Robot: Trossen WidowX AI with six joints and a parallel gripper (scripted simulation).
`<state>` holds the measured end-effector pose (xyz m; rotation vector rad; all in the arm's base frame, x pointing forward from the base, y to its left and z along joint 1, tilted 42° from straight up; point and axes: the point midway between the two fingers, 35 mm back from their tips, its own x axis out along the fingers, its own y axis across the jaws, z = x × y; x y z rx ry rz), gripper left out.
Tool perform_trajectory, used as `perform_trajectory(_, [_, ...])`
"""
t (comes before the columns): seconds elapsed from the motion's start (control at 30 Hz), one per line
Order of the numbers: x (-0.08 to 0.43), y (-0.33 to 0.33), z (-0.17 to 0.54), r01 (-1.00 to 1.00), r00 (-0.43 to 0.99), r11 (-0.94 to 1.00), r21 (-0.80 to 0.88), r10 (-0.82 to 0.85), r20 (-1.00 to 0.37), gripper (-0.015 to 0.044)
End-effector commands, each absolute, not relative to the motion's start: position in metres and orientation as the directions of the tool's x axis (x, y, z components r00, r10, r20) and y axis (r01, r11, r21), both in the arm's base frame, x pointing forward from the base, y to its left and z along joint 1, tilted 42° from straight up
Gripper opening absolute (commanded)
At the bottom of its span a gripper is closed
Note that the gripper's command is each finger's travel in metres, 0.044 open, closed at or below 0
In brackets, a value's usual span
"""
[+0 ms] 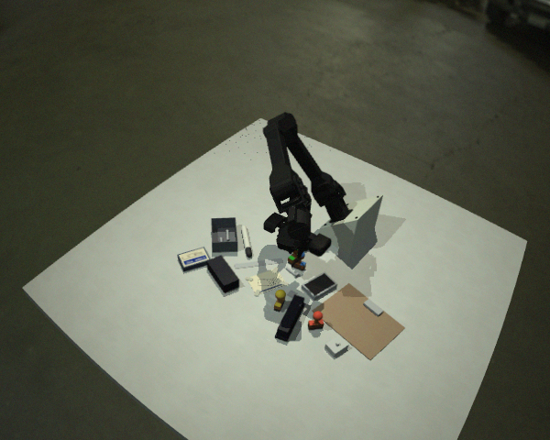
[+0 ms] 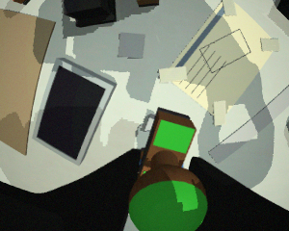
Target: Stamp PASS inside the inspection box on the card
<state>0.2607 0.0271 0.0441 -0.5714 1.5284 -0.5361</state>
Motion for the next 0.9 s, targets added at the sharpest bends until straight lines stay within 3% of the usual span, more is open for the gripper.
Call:
perform_trajectory(0.0, [0.260, 0.047, 0.028, -0.023, -0.016, 0.764, -0.645, -0.645, -0.764, 0.0000])
perform_trajectory(0.37, [0.244, 0.091, -0.016, -0.017, -0.019, 0.750, -0.661, -0.662, -0.750, 0.0000])
perform_trajectory(0.87, [0.244, 0.088, -0.021, -0.018, -0.018, 0.750, -0.662, -0.662, -0.749, 0.0000])
